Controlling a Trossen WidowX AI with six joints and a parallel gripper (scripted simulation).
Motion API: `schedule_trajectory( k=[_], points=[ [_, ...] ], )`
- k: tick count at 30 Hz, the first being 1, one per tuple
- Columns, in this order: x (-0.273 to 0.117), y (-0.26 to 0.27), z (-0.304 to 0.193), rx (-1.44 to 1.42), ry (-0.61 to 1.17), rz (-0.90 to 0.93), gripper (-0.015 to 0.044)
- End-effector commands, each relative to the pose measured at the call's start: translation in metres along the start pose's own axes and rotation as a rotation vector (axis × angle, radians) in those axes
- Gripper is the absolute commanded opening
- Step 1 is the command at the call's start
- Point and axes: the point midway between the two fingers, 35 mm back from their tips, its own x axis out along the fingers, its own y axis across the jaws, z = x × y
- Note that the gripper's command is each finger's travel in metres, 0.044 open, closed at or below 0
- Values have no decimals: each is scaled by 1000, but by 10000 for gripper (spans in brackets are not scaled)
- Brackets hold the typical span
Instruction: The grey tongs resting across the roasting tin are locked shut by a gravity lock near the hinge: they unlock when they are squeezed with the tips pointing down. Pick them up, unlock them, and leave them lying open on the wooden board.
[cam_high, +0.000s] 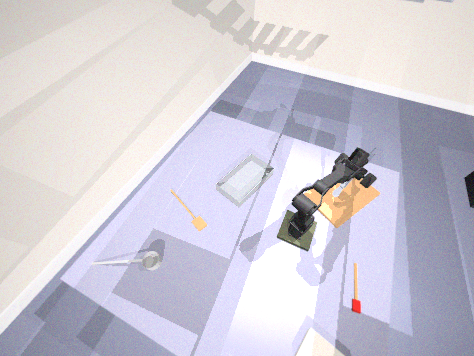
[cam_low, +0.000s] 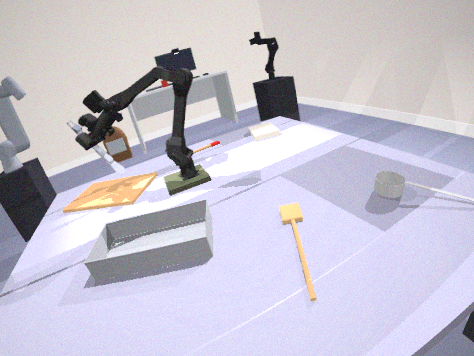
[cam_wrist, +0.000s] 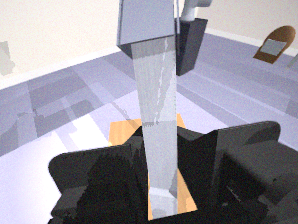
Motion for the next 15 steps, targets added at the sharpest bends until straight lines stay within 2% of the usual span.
schedule_trajectory(
  k=[1, 9, 15],
  points=[
    [-8, -1, 2, -1, -68, -4, -150],
    [-21, -2, 0, 6, -198, -5, -150],
    [-23, -2, -1, 7, -209, -5, -150]
  ],
)
